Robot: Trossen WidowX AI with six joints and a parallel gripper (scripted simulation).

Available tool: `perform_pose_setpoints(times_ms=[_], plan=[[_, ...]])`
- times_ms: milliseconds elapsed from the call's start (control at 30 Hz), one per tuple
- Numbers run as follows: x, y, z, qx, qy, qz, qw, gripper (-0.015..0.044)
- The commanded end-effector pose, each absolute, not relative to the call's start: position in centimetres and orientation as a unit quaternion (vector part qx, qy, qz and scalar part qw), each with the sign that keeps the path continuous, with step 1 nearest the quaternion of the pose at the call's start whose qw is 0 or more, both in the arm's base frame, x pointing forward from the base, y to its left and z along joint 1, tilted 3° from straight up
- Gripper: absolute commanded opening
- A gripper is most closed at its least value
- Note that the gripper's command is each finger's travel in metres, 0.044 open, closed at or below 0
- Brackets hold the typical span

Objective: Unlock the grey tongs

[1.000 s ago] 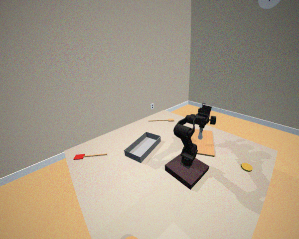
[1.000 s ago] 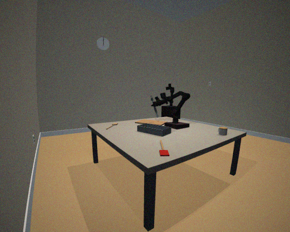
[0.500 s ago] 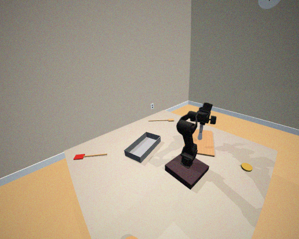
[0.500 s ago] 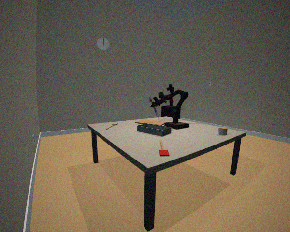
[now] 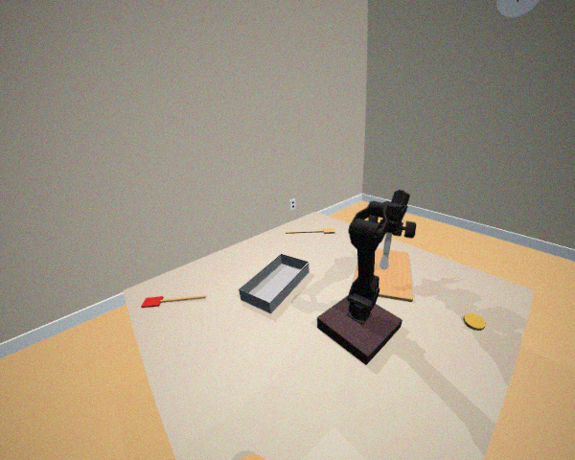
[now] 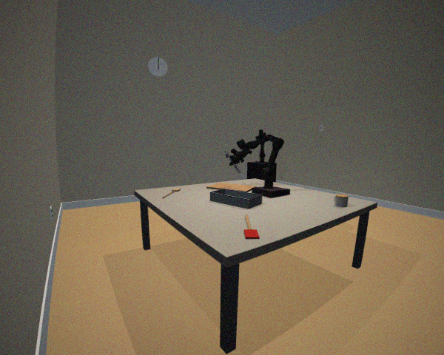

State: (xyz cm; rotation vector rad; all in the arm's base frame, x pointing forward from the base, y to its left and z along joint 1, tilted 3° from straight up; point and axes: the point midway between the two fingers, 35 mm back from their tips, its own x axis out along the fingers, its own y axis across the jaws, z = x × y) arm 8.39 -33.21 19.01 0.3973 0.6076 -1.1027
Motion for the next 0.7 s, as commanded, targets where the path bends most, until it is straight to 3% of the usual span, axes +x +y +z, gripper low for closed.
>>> perform_pose_setpoints(times_ms=[0, 667], plan=[[8.5, -33.7, 19.1, 0.199, 0.302, -0.51, 0.78, -0.015], [8.9, -34.4, 17.7, 0.276, 0.422, -0.477, 0.72, -0.015]])
